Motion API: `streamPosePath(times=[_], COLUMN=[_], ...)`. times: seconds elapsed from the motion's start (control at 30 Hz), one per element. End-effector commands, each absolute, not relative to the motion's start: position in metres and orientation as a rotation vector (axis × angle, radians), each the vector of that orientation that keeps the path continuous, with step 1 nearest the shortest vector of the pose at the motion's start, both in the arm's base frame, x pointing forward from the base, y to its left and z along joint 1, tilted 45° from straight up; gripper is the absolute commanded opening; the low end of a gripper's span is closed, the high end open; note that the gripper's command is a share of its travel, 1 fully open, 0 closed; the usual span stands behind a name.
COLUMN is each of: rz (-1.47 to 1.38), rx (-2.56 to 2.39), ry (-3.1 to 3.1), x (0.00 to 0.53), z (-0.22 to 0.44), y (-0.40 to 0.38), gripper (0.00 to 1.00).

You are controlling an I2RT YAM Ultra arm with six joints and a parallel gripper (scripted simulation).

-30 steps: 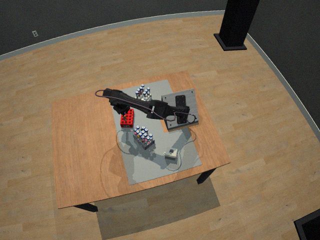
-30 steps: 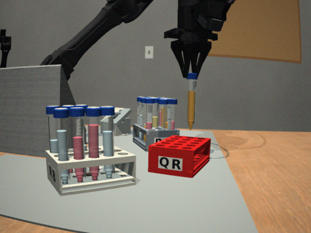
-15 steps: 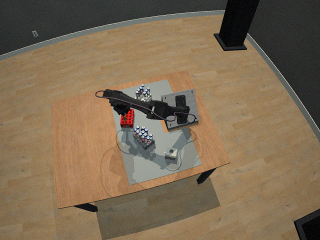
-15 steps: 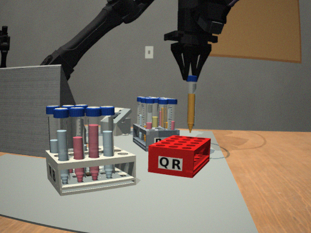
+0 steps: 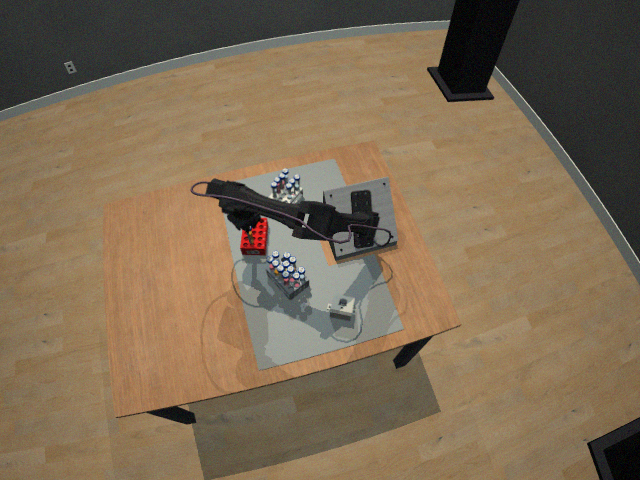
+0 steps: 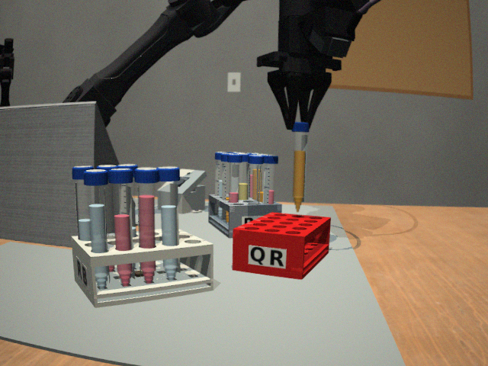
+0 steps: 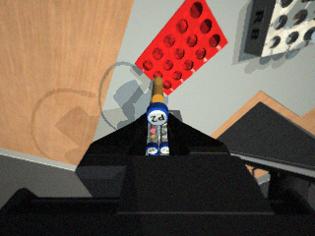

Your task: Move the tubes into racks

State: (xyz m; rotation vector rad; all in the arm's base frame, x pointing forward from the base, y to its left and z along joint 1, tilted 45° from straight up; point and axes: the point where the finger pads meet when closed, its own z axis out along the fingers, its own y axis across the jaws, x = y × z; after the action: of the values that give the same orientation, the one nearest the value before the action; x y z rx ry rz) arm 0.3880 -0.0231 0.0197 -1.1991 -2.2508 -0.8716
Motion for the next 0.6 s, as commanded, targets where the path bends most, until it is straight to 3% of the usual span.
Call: streamPosePath(times=[0.0,0.57], rz=[-0.899,-0.895], rx=[-1.216,-1.216], ry=[-2.284,-2.268], x=[0.3944,0.3903], z=[0.0286,0.0228], y=[-0.0267,-0.0214], gripper=[0.0,0.0])
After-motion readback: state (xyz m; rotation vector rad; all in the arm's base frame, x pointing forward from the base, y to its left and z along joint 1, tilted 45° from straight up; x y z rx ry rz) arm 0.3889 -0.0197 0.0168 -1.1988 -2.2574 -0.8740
